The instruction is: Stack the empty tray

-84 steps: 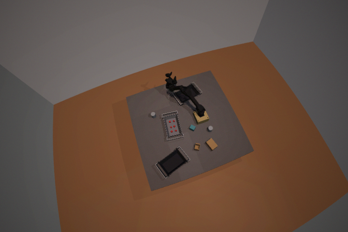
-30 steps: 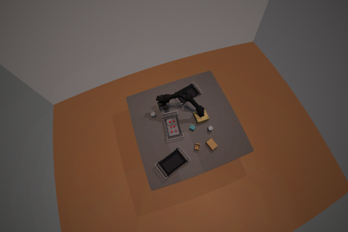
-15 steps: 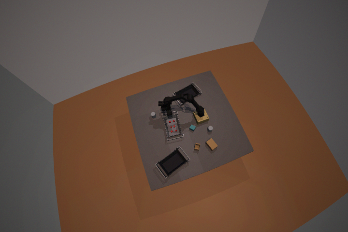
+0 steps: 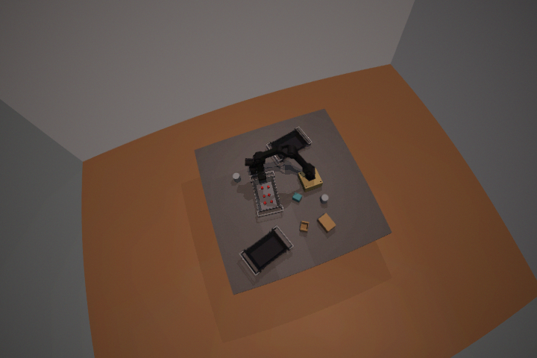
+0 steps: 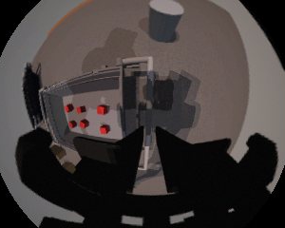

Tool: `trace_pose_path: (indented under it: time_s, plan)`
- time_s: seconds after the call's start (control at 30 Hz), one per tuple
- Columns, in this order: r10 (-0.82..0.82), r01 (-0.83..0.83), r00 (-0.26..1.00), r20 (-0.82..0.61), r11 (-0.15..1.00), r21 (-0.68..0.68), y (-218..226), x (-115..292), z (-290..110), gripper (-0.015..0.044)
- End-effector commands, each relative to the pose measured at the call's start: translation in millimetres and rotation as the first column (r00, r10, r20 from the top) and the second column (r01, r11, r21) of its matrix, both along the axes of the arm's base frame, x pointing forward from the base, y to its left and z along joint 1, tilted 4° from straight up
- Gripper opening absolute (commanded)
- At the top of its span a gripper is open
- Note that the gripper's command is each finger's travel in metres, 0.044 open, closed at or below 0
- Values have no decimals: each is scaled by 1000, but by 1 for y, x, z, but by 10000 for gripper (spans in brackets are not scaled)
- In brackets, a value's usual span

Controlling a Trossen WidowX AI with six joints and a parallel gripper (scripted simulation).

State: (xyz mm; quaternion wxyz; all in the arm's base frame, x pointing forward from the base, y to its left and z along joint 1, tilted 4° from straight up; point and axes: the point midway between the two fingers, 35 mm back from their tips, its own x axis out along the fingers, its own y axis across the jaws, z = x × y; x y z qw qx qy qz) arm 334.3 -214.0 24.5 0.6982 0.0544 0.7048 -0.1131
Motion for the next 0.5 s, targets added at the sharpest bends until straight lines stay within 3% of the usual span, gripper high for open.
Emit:
trace_pose_path:
  time_s: [0.0,0.47]
  plan:
    - [-2,2,1000,-8,1000,10,1,-3,-24,81]
    - [-2,2,1000,-7,1000,11,17,1,1,81]
